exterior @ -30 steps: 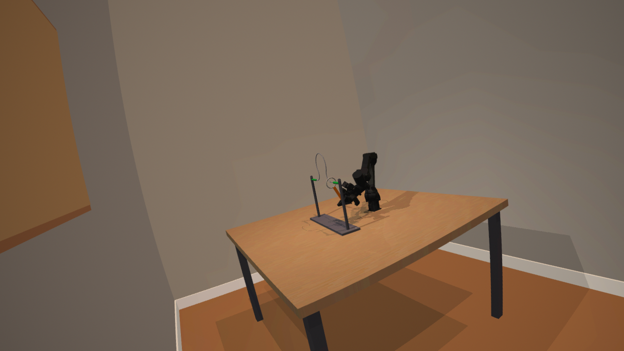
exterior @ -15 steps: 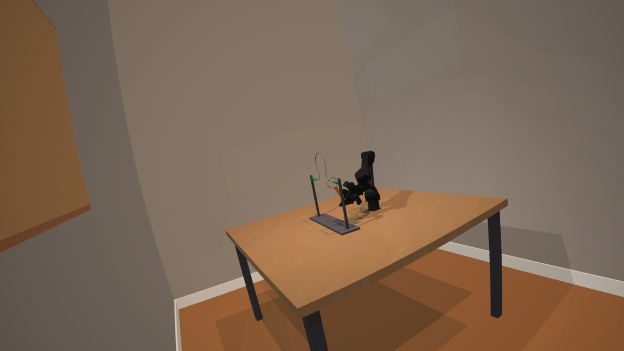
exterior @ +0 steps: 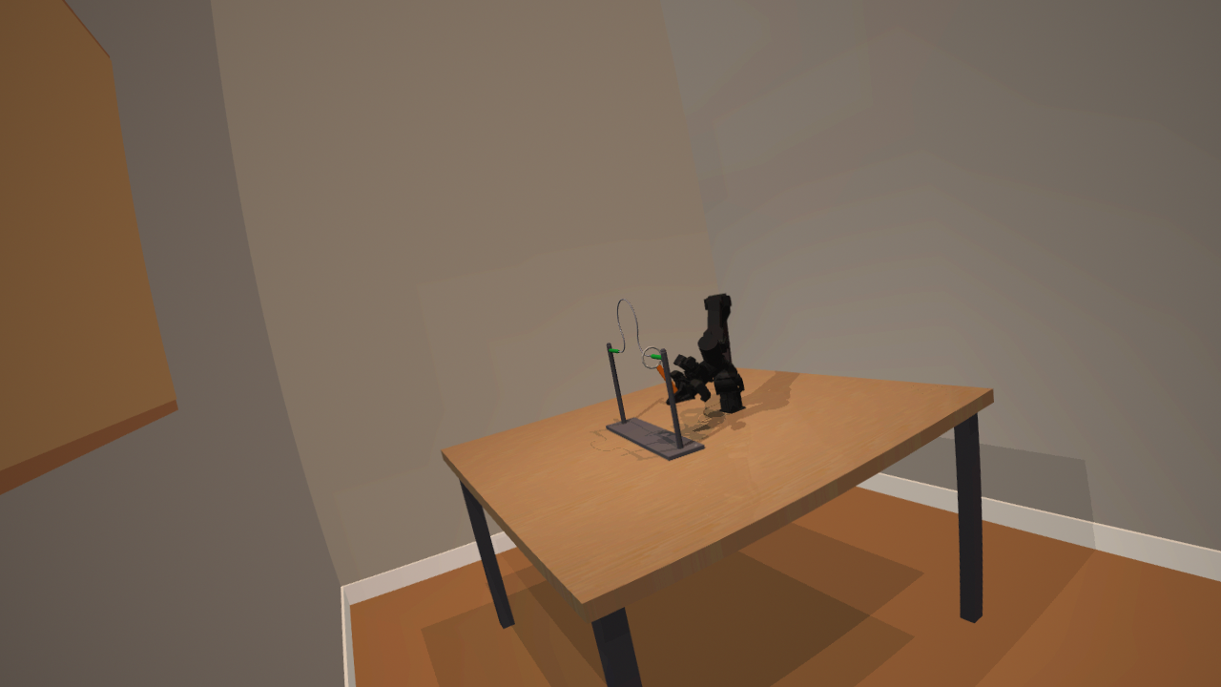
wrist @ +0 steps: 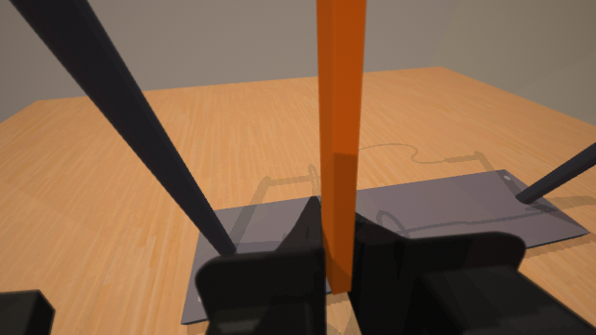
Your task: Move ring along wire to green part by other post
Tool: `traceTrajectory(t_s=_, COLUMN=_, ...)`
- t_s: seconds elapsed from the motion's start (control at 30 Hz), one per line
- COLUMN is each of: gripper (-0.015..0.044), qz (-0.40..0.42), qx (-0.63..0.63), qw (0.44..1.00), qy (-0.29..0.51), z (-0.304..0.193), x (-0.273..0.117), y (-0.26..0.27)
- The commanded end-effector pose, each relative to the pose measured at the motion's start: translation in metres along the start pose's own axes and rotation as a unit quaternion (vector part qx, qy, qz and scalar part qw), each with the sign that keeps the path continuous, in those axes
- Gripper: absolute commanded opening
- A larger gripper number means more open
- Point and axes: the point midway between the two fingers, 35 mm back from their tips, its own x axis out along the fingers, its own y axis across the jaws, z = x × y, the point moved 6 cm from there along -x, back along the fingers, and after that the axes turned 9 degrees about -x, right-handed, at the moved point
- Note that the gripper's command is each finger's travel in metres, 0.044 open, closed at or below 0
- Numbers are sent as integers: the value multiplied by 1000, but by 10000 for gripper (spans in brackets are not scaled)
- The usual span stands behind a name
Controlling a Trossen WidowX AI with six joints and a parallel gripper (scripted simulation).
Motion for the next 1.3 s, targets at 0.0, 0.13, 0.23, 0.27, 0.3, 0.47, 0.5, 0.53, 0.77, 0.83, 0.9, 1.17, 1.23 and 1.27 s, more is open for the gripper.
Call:
traceTrajectory(t_s=0.0, gripper=-150, qz=-1, qx=4, qw=1000, qy=-4, z=5, x=-1, y=6)
traceTrajectory(t_s=0.13, gripper=-150, qz=-1, qx=4, qw=1000, qy=-4, z=5, x=-1, y=10)
traceTrajectory(t_s=0.23, gripper=-150, qz=-1, qx=4, qw=1000, qy=-4, z=6, x=-1, y=13)
traceTrajectory(t_s=0.27, gripper=-150, qz=-1, qx=4, qw=1000, qy=-4, z=6, x=-2, y=14)
traceTrajectory(t_s=0.3, gripper=-150, qz=-1, qx=4, qw=1000, qy=-4, z=6, x=-2, y=15)
traceTrajectory(t_s=0.47, gripper=-150, qz=-1, qx=5, qw=1000, qy=-4, z=7, x=-2, y=20)
traceTrajectory(t_s=0.5, gripper=-150, qz=-1, qx=5, qw=1000, qy=-4, z=7, x=-2, y=21)
traceTrajectory(t_s=0.53, gripper=-150, qz=-1, qx=5, qw=1000, qy=-4, z=7, x=-3, y=22)
traceTrajectory(t_s=0.77, gripper=-150, qz=-1, qx=5, qw=1000, qy=-5, z=5, x=-2, y=25)
traceTrajectory(t_s=0.83, gripper=-150, qz=-1, qx=5, qw=1000, qy=-5, z=3, x=-1, y=26)
traceTrajectory(t_s=0.9, gripper=-150, qz=-1, qx=5, qw=1000, qy=-5, z=0, x=1, y=26)
traceTrajectory(t_s=1.17, gripper=-150, qz=-1, qx=5, qw=1000, qy=-5, z=-10, x=6, y=28)
traceTrajectory(t_s=1.23, gripper=-150, qz=-1, qx=5, qw=1000, qy=-5, z=-11, x=6, y=28)
traceTrajectory(t_s=1.27, gripper=-150, qz=-1, qx=5, qw=1000, qy=-5, z=-11, x=6, y=28)
